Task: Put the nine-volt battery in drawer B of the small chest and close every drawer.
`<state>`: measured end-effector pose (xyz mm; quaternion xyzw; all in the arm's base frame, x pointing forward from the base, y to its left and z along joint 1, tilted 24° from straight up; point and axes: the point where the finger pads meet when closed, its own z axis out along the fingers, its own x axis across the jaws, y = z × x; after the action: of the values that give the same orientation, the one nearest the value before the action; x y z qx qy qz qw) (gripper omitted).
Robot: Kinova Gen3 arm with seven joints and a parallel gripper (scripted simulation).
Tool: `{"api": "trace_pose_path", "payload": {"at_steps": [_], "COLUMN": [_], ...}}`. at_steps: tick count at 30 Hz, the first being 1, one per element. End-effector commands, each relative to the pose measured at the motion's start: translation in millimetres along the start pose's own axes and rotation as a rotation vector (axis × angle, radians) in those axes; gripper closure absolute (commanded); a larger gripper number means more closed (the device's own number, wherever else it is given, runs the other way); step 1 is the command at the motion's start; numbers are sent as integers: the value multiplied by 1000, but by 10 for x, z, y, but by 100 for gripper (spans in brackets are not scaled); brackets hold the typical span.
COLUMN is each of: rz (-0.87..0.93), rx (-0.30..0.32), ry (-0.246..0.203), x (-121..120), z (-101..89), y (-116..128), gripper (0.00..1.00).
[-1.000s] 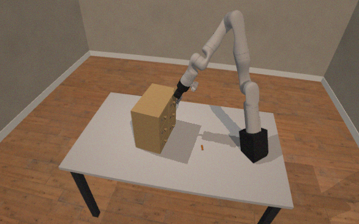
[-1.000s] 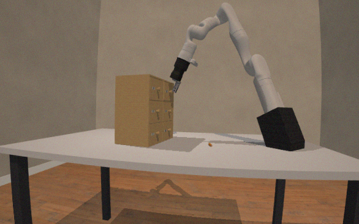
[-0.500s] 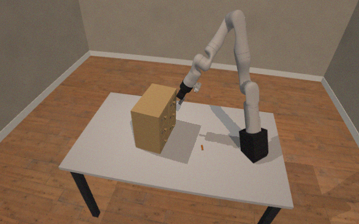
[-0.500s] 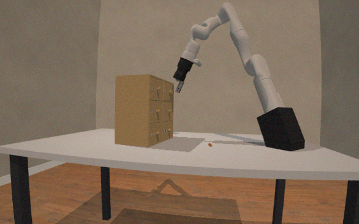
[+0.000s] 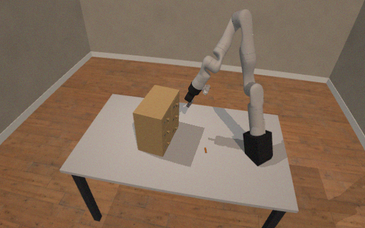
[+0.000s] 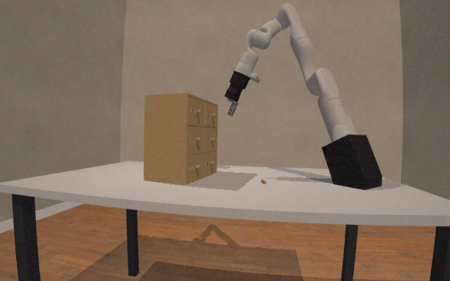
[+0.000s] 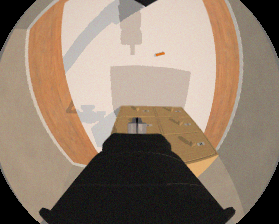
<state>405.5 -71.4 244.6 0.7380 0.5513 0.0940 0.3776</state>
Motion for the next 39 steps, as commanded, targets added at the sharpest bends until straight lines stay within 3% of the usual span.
{"api": "trace_pose_path", "payload": {"at_steps": [1, 9, 23, 29, 31, 39], "rz": [-1, -1, -1, -1, -1, -2], "rx": [-4, -4, 22, 110, 110, 314], "ry": [4, 4, 3, 3, 3, 3], "x": [8, 6, 5, 4, 4, 2], "z": [-73, -349, -451, -692, -692, -1253], "y": [-45, -307, -346, -390, -390, -492], "gripper": [100, 100, 100, 100, 100, 100]}}
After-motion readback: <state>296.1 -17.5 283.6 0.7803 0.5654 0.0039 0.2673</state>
